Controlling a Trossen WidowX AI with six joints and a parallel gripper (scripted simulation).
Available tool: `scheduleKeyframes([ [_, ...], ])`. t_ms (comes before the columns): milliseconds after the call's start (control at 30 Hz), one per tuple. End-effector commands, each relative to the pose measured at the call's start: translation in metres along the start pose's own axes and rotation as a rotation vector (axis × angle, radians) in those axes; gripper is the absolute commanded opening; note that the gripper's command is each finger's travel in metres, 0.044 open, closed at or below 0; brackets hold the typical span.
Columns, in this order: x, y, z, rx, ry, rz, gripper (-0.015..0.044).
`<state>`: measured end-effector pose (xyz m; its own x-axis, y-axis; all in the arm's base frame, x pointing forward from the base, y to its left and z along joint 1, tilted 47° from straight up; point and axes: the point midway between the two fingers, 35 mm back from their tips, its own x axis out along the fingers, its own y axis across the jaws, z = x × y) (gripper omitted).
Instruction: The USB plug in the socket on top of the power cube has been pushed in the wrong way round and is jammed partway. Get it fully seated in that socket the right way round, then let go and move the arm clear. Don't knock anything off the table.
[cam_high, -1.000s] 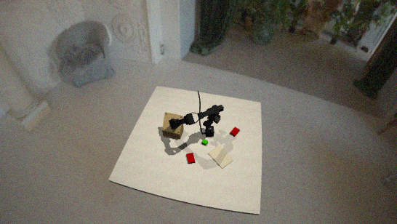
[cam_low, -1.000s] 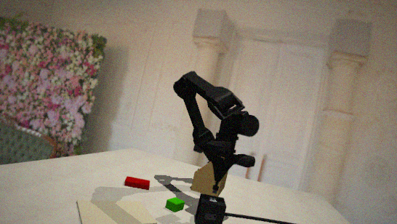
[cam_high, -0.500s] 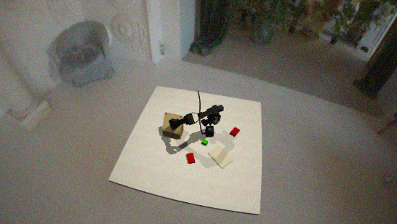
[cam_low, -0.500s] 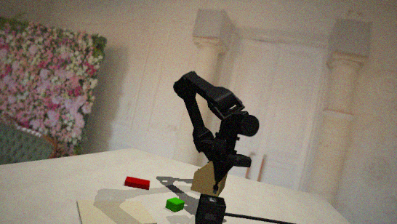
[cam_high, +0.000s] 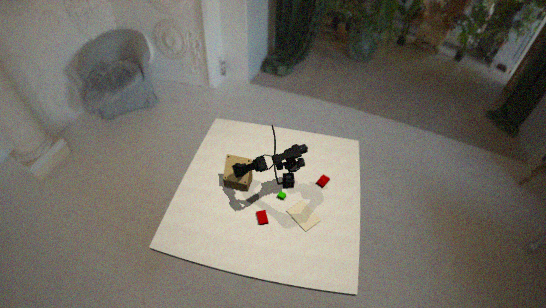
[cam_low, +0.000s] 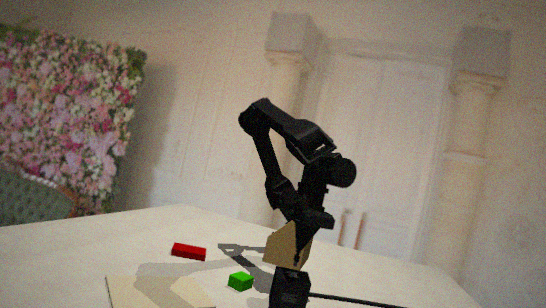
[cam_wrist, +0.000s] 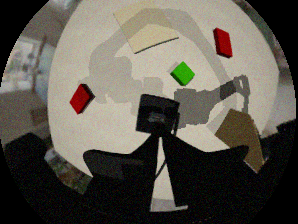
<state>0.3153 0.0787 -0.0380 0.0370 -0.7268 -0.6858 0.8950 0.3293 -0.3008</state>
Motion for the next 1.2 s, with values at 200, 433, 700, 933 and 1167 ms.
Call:
scheduleKeyframes([
  [200, 0.0003, -0.0005, -0.0001, 0.176, 0.0, -0.002, 0.0],
  [433, 0.0003, -0.0005, -0.0001, 0.176, 0.0, -0.002, 0.0],
  [700, 0.0006, -0.0001, 0.0, 0.17, 0.0, 0.0, 0.0],
  [933, 0.0015, -0.0001, 0.0, 0.17, 0.0, 0.0, 0.0],
  [1167, 0.0023, -0.0001, 0.0, 0.17, 0.0, 0.0, 0.0],
])
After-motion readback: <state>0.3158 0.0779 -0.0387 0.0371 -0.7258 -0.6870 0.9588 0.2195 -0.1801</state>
